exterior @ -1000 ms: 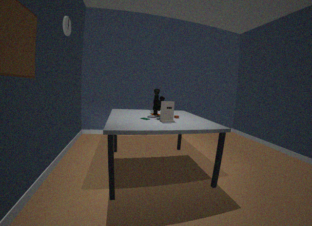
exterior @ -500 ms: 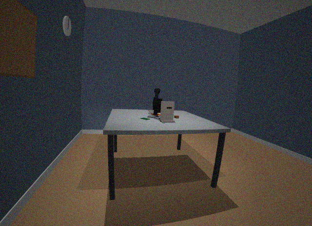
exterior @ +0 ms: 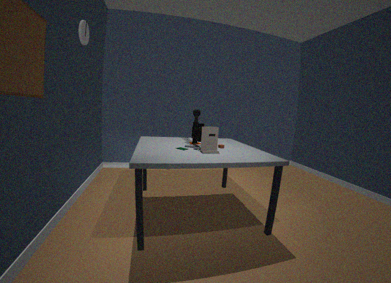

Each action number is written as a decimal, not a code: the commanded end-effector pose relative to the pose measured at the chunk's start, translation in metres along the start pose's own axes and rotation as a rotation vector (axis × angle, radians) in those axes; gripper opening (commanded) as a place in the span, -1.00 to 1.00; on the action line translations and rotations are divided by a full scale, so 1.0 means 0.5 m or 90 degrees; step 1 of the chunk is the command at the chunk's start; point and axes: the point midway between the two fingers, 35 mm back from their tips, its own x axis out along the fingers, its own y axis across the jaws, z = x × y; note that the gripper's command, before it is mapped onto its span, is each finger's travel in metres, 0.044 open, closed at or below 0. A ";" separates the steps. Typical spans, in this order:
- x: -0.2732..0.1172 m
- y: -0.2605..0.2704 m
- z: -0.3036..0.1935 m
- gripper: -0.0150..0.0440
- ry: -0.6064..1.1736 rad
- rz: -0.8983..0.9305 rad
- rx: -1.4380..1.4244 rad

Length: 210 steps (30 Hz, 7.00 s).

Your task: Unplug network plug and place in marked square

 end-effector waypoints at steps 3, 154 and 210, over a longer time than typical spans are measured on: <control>0.046 -0.002 0.011 0.04 -0.001 0.003 0.001; 0.064 -0.002 0.022 -0.49 -0.001 0.003 0.001; 0.006 0.107 0.002 -0.49 -0.001 0.002 0.001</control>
